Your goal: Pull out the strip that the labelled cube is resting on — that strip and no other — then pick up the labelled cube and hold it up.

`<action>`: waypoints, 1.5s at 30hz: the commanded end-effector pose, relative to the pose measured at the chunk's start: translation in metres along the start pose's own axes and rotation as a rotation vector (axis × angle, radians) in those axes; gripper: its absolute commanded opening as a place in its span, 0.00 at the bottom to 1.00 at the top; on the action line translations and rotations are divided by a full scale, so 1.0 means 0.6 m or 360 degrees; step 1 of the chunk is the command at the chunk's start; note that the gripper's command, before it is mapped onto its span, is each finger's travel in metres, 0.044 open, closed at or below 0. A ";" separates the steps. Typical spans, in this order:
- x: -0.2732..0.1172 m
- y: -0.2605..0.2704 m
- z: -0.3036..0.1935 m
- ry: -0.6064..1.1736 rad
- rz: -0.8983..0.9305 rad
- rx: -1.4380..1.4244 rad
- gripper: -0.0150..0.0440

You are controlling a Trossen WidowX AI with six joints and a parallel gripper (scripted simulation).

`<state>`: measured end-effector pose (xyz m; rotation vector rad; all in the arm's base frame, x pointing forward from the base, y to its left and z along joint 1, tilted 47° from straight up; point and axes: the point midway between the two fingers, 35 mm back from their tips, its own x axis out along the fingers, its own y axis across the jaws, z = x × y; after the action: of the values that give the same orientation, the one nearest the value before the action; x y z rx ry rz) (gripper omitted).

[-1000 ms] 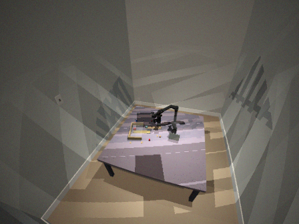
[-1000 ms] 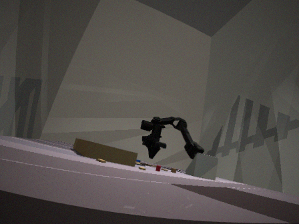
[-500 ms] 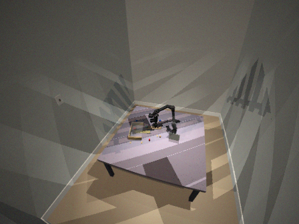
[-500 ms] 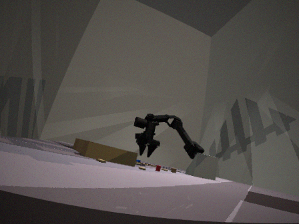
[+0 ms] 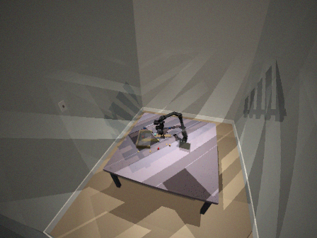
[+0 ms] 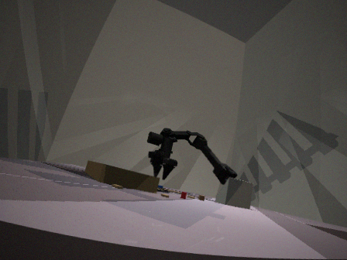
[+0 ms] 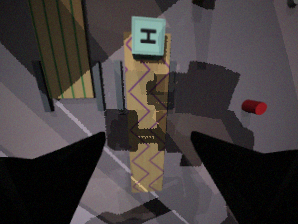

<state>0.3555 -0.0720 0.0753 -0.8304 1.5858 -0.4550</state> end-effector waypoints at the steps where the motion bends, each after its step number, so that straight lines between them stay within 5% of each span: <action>1: -0.005 0.000 0.025 -0.0009 0.0007 0.0013 1.00; 26: -0.029 0.003 0.154 -0.0014 0.0008 0.0017 1.00; 33: -0.015 0.003 0.155 -0.0014 0.0009 0.0018 0.69; 45: 0.018 0.002 0.156 -0.0014 0.0008 0.0018 0.68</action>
<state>0.4467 -0.0599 0.0537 -0.8124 1.5702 -0.4600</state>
